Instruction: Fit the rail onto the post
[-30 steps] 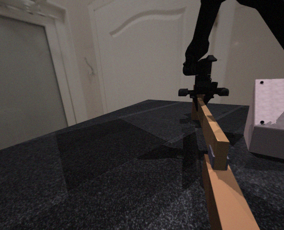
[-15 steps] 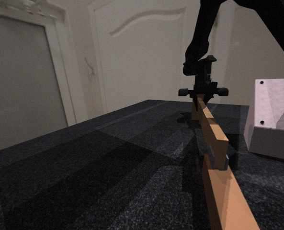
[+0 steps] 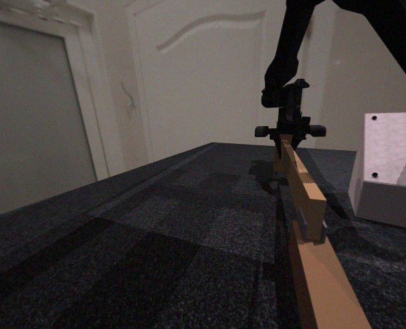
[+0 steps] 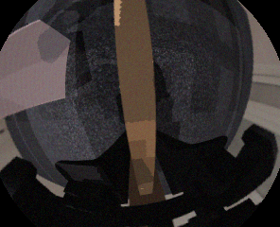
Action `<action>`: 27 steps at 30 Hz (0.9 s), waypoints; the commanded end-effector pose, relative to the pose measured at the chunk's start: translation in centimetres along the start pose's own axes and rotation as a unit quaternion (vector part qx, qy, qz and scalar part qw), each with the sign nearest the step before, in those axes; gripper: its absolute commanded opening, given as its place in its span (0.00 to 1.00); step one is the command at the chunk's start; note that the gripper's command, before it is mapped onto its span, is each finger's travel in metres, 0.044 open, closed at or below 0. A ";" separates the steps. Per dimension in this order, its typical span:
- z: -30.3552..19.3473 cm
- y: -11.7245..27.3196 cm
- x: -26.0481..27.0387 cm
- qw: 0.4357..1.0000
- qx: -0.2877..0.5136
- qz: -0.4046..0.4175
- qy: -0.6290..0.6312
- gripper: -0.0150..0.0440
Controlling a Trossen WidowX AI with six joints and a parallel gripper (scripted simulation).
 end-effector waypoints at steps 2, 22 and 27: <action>0.0 0.0 0.0 1.000 0.000 0.000 0.000 0.65; 3.1 2.9 0.2 1.000 0.002 -0.002 0.000 1.00; 3.1 2.9 0.2 1.000 0.002 -0.002 0.000 1.00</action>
Point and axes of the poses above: the point midway between the two fingers, 35 mm back from their tips, its own y axis back along the fingers, its own x axis across the jaws, z = x × y, the point moved 5 cm from there along y, back along the fingers, and after that the axes turned 2 degrees about -y, right-handed, at the moved point
